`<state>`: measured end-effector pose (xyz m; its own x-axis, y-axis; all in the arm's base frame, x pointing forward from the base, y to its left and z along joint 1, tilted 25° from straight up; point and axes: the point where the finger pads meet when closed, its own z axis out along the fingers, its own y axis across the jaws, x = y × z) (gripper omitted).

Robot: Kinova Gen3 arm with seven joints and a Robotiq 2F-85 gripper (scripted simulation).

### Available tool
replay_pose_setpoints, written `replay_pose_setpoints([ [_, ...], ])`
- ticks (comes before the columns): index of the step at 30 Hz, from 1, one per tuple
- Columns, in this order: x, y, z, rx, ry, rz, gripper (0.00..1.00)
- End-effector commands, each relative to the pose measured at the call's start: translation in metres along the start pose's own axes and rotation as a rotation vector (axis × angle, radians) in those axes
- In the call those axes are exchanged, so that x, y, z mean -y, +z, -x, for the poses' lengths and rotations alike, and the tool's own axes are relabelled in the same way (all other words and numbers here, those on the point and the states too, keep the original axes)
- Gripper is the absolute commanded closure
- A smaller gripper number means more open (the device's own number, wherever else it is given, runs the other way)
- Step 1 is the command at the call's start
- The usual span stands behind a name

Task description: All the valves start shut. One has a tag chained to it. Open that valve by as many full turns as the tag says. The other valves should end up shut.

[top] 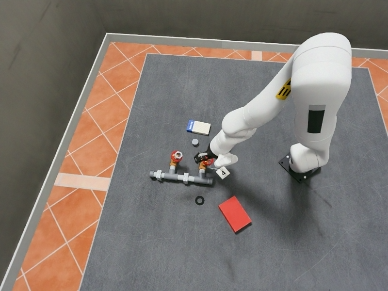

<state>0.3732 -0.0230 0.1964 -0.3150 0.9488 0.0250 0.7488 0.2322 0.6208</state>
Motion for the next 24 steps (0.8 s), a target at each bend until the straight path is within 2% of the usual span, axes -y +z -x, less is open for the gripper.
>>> replay_pose_setpoints([
  [1,-0.0002,-0.0001,0.0002,-0.002,0.029,-0.008,0.00],
  [13,-0.0002,-0.0001,0.0002,-0.001,0.249,-0.008,0.00],
  [24,-0.0002,-0.0001,0.0002,-0.001,0.334,-0.008,0.00],
])
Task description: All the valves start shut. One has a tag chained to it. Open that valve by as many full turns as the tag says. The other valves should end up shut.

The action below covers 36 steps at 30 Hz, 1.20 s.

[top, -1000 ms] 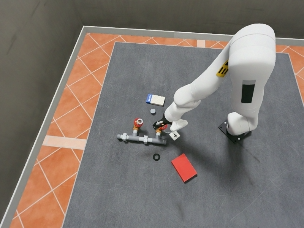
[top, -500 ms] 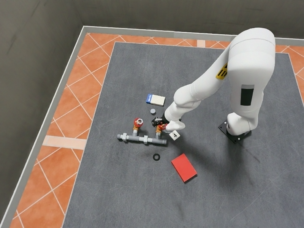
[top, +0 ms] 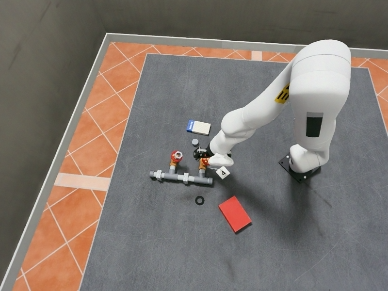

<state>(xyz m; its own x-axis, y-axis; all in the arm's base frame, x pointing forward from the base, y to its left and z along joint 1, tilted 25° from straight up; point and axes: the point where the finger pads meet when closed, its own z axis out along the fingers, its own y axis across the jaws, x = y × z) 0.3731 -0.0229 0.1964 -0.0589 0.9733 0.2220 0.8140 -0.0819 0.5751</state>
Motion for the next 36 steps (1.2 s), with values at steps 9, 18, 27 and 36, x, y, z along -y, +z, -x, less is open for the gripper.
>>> replay_pose_setpoints([
  [9,-0.0003,-0.0001,0.0002,0.001,0.037,-0.002,0.00],
  [18,-0.0003,-0.0001,0.0002,0.001,0.041,-0.002,0.45],
  [27,-0.0003,-0.0001,0.0002,0.001,0.041,-0.002,0.45],
  [36,-0.0003,-0.0001,0.0002,0.001,0.041,-0.002,0.45],
])
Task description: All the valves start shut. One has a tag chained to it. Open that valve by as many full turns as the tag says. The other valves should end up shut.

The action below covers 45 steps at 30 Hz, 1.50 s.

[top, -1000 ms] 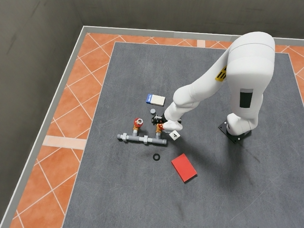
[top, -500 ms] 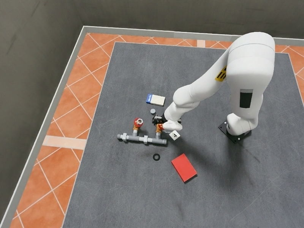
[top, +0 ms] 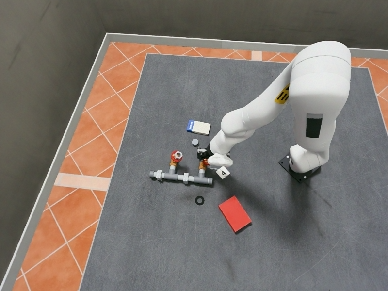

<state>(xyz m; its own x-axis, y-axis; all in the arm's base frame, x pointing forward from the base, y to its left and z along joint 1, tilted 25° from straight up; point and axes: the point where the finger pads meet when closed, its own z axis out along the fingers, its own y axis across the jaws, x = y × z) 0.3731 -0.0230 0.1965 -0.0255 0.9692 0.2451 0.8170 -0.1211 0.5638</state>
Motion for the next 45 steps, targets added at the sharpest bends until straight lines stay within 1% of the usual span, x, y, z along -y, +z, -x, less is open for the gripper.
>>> replay_pose_setpoints([
  [1,-0.0003,0.0000,0.0002,0.000,0.000,0.000,0.45],
  [25,-0.0003,0.0000,0.0002,0.000,-0.045,0.000,0.45],
  [45,-0.0002,0.0000,0.0002,0.000,-0.314,0.000,0.45],
])
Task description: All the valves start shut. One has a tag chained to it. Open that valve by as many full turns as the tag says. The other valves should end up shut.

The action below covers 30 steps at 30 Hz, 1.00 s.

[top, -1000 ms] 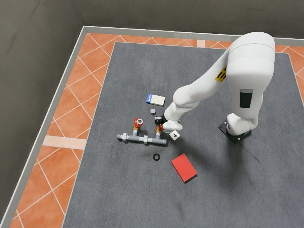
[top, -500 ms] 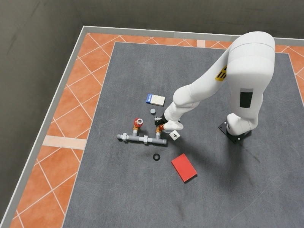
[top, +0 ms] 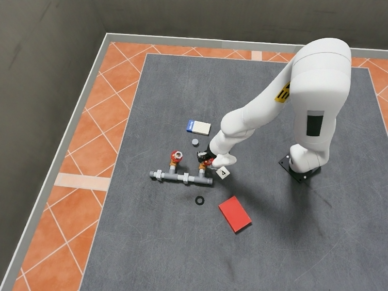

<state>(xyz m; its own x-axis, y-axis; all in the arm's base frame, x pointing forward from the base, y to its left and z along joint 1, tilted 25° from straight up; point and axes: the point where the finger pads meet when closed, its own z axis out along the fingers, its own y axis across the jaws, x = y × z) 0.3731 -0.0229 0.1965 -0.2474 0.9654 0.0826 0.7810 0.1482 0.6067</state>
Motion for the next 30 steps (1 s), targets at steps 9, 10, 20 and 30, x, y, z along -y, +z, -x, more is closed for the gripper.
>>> replay_pose_setpoints([
  [9,-0.0002,0.0000,0.0002,0.001,-0.274,0.003,0.45],
  [10,-0.0002,0.0000,0.0002,0.001,-0.304,0.003,0.45],
  [20,-0.0002,0.0000,0.0002,0.002,-0.565,0.003,0.45],
  [30,-0.0001,0.0000,0.0002,0.002,-0.894,0.003,0.45],
])
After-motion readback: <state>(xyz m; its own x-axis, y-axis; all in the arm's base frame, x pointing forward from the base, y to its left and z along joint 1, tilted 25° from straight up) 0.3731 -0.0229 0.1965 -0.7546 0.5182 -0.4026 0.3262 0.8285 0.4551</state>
